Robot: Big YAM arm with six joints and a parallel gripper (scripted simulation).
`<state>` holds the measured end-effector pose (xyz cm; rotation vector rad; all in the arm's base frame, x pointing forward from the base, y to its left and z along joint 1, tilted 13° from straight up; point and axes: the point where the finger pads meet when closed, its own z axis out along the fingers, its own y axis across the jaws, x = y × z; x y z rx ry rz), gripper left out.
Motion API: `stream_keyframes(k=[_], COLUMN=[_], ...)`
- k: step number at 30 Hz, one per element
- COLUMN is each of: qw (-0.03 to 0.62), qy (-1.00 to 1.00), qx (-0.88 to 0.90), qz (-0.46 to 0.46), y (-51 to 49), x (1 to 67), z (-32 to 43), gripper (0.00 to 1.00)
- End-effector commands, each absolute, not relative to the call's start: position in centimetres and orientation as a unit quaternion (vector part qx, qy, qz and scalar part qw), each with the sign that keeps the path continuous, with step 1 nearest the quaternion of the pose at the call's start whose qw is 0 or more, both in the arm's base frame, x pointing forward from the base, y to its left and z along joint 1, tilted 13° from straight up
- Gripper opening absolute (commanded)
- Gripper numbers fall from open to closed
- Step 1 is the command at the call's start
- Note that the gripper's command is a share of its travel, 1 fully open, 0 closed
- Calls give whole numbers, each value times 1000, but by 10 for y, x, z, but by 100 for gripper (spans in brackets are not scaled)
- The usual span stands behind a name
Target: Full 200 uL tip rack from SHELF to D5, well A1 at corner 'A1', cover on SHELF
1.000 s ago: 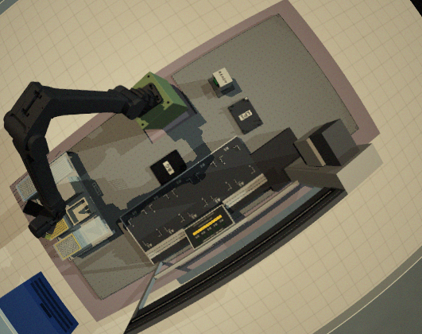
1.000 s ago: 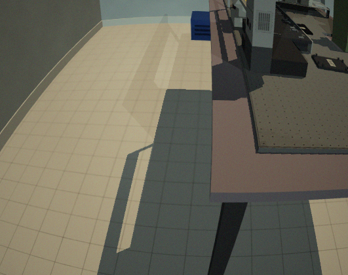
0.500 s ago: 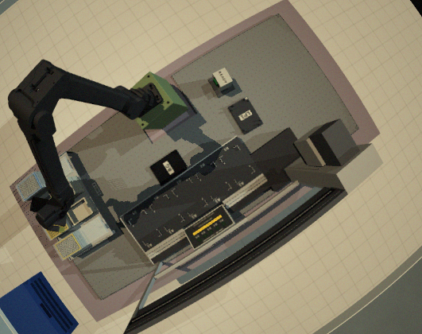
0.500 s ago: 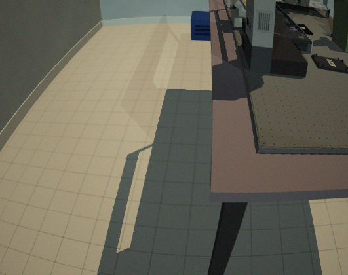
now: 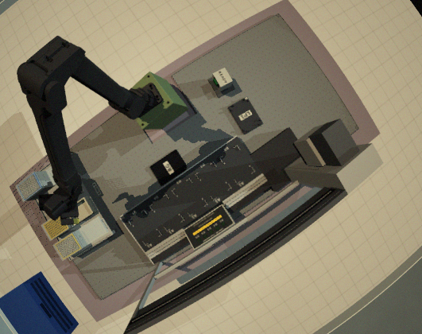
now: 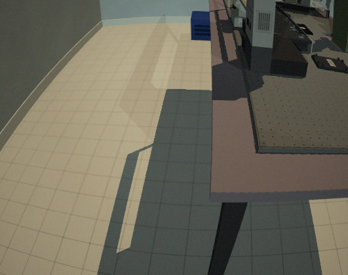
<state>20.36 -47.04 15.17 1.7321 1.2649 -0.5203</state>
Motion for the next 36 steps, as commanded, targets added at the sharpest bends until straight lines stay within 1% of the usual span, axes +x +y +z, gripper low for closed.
stream_keyframes(k=[1,14,17,31,33,34,36], qw=[454,414,413,358,358,371,346], qy=[540,643,650,749,749,747,768], qx=[674,607,600,517,517,508,498], qz=[-219,-216,-217,-209,-209,-214,-208], y=[-461,-396,-393,-322,-322,-327,-308], x=[210,216,217,222,222,230,223], z=[167,159,161,150,150,170,148], gripper=[100,100,100,100,100,100,100])
